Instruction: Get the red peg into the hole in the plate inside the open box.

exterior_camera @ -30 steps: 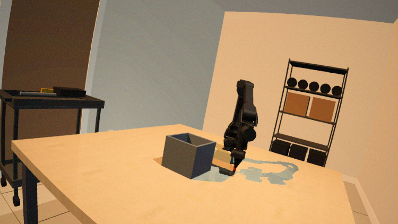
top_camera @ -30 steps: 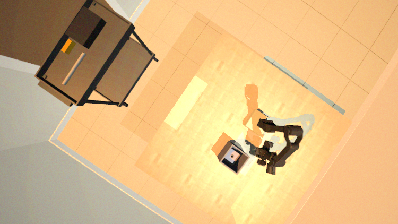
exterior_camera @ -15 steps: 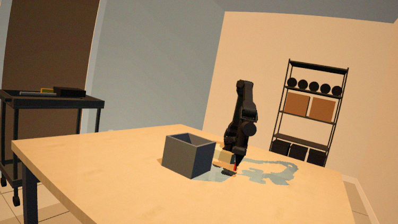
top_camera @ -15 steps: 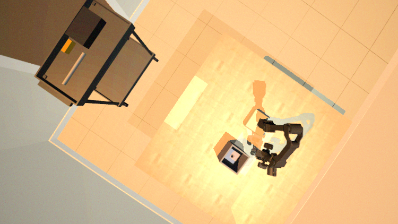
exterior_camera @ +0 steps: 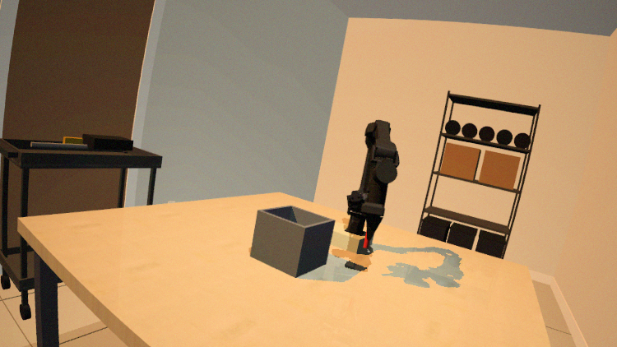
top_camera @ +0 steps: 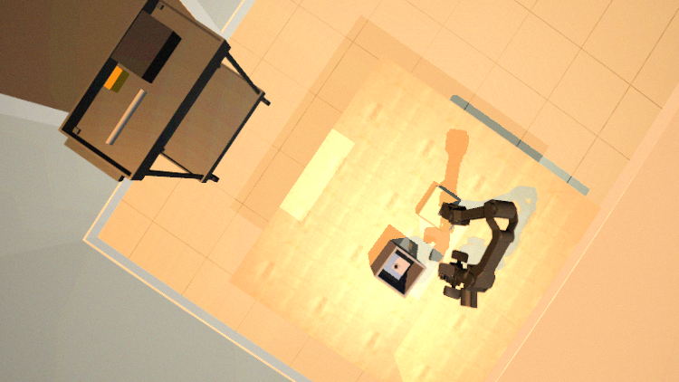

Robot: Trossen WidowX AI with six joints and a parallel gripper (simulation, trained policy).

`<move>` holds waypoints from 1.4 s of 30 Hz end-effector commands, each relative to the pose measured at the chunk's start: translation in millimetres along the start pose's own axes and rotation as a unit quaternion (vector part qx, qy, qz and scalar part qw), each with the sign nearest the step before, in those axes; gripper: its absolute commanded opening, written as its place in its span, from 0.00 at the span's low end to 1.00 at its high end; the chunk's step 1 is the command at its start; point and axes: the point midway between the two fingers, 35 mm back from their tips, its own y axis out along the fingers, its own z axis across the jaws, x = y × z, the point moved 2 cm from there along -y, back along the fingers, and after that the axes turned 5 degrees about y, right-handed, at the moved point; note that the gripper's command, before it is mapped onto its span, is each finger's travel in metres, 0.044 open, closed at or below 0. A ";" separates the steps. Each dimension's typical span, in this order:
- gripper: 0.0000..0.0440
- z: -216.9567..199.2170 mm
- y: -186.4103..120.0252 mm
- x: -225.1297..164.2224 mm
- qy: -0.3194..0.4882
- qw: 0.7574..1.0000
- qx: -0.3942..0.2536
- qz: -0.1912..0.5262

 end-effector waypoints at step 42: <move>0.00 45.1 -69.6 114.9 0.000 0.997 0.018 -0.081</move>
